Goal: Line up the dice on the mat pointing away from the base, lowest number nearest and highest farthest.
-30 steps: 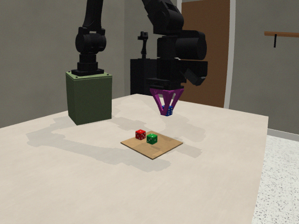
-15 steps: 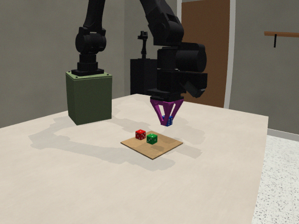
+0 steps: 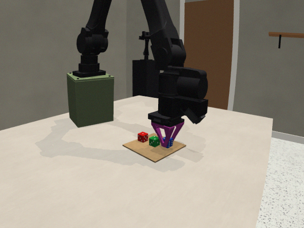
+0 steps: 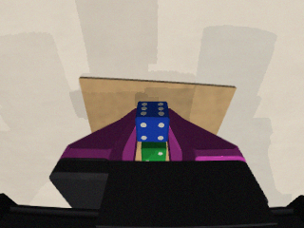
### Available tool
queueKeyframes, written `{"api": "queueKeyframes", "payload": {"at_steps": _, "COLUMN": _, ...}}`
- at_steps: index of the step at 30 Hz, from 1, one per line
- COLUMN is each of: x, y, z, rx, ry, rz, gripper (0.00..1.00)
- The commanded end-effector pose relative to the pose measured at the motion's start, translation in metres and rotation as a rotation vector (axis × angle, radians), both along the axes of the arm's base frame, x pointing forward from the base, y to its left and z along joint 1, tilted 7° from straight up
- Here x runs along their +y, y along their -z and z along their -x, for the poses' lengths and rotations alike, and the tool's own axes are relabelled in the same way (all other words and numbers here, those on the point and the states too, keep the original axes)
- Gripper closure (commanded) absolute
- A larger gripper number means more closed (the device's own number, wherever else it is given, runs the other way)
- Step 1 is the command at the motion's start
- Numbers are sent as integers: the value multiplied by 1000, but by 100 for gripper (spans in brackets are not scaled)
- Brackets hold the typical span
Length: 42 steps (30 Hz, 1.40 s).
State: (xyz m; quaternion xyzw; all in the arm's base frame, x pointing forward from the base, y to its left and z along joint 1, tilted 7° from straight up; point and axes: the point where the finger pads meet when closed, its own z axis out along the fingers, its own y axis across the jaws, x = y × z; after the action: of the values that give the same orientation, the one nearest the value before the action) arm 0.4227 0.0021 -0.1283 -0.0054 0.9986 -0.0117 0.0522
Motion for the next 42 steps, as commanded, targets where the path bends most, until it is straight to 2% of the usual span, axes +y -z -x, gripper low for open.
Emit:
{"api": "queueKeyframes", "payload": {"at_steps": 1, "x": -5, "y": 0, "z": -22, "rx": -44, "ry": 2, "rz": 2, "gripper": 80}}
{"api": "queueKeyframes", "payload": {"at_steps": 6, "x": -5, "y": 6, "z": -12, "rx": -22, "ry": 2, "rz": 2, "gripper": 80}}
{"api": "queueKeyframes", "payload": {"at_steps": 8, "x": -5, "y": -2, "z": -17, "rx": -41, "ry": 2, "rz": 2, "gripper": 80}}
{"api": "queueKeyframes", "payload": {"at_steps": 42, "x": -5, "y": -2, "z": -17, "rx": -41, "ry": 2, "rz": 2, "gripper": 80}}
